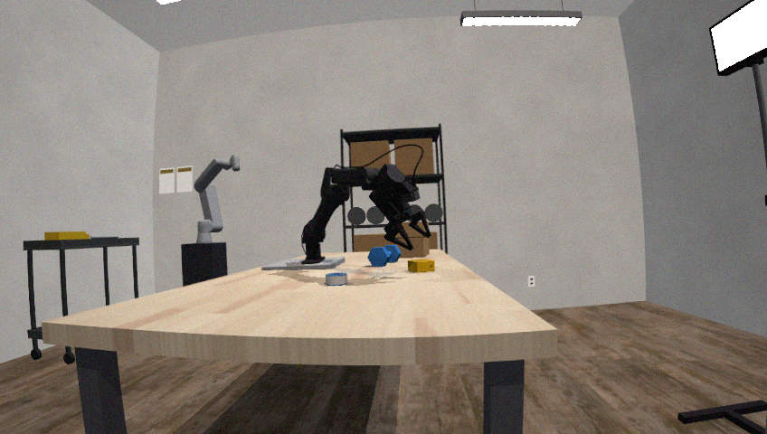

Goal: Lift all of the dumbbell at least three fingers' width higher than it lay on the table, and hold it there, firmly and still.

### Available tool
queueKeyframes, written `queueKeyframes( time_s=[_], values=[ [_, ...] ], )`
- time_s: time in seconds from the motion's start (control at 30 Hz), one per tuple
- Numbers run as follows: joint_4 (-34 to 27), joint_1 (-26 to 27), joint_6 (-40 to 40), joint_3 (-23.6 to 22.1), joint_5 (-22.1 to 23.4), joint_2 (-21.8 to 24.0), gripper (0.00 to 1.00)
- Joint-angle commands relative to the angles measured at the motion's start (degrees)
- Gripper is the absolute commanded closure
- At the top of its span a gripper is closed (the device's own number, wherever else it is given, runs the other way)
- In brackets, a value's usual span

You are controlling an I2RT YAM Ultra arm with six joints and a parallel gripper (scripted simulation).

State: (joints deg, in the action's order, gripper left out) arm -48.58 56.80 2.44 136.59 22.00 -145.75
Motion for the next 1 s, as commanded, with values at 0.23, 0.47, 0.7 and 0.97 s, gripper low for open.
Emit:
queueKeyframes(
  time_s=[0.23,0.47,0.7,0.97],
  values=[
    [-2.3,-3.1,4.1,-2.3,-1.3,3.7,0.0],
    [-4.9,-9.3,12.5,-8.4,-4.0,8.6,0.0],
    [-8.3,-15.4,20.8,-14.7,-6.7,13.6,0.0],
    [-10.5,-22.5,30.5,-23.6,-9.8,20.4,0.0]
  ],
)
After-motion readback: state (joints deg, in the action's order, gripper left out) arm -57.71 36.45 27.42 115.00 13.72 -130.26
